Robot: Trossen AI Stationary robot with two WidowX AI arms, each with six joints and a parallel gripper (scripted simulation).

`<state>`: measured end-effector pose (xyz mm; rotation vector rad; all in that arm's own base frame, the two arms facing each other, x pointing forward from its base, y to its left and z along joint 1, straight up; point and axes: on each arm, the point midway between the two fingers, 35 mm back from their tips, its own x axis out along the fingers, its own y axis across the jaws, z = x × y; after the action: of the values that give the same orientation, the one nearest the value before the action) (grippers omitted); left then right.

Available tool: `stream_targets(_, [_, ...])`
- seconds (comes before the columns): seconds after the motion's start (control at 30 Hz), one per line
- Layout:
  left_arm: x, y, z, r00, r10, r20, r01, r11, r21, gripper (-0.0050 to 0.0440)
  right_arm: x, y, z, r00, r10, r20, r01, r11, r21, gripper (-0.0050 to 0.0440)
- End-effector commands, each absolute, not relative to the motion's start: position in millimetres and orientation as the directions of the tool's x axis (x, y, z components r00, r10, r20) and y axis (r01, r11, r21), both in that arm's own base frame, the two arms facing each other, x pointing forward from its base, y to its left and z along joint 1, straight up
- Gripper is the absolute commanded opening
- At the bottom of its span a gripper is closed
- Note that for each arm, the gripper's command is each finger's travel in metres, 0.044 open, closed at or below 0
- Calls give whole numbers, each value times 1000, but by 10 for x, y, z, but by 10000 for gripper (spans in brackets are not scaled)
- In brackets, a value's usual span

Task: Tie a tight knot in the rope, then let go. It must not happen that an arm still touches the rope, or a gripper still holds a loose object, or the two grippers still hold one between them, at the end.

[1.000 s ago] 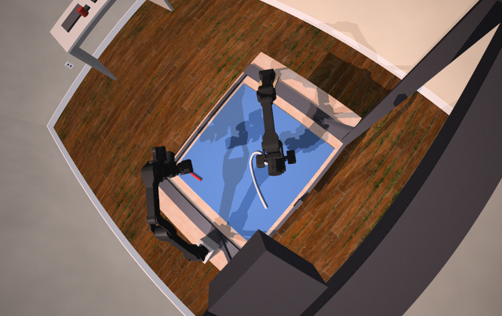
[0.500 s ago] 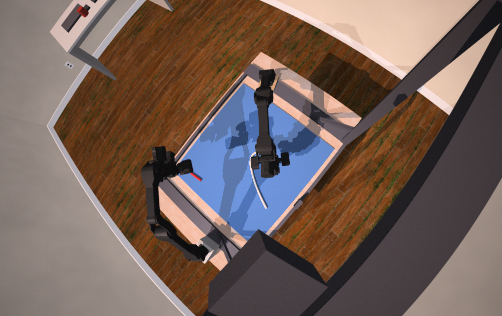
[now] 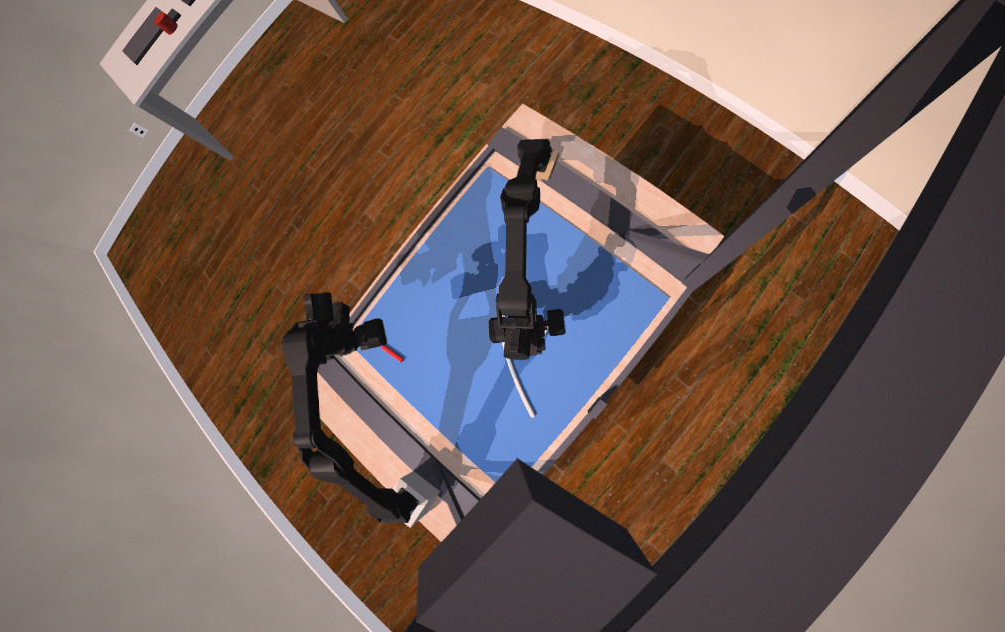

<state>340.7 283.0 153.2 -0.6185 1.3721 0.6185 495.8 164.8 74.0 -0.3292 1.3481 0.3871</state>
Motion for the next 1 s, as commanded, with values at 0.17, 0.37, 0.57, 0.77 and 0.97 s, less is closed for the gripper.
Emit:
stream_targets(0.17, [3410, 2826, 1702, 132, 65, -989, -721, 691, -51, 100, 5032, 1560, 750, 191, 88, -978, -453, 891, -9, 45])
stream_targets(0.37, [3410, 2826, 1702, 132, 65, -989, -721, 691, -51, 100, 5047, 1553, 741, 204, 89, -975, -452, 892, -13, 45])
stream_targets(0.57, [3410, 2826, 1702, 132, 65, -989, -721, 691, -51, 100, 5098, 1519, 705, 263, 96, -960, -443, 896, -32, 45])
stream_targets(0.77, [3410, 2826, 1702, 132, 65, -989, -721, 691, -51, 100, 5133, 1420, 630, 388, 107, -915, -419, 905, -71, 45])
stream_targets(0.97, [3410, 2826, 1702, 132, 65, -989, -721, 691, -51, 100, 5117, 1370, 602, 437, 110, -893, -407, 909, -87, 45])
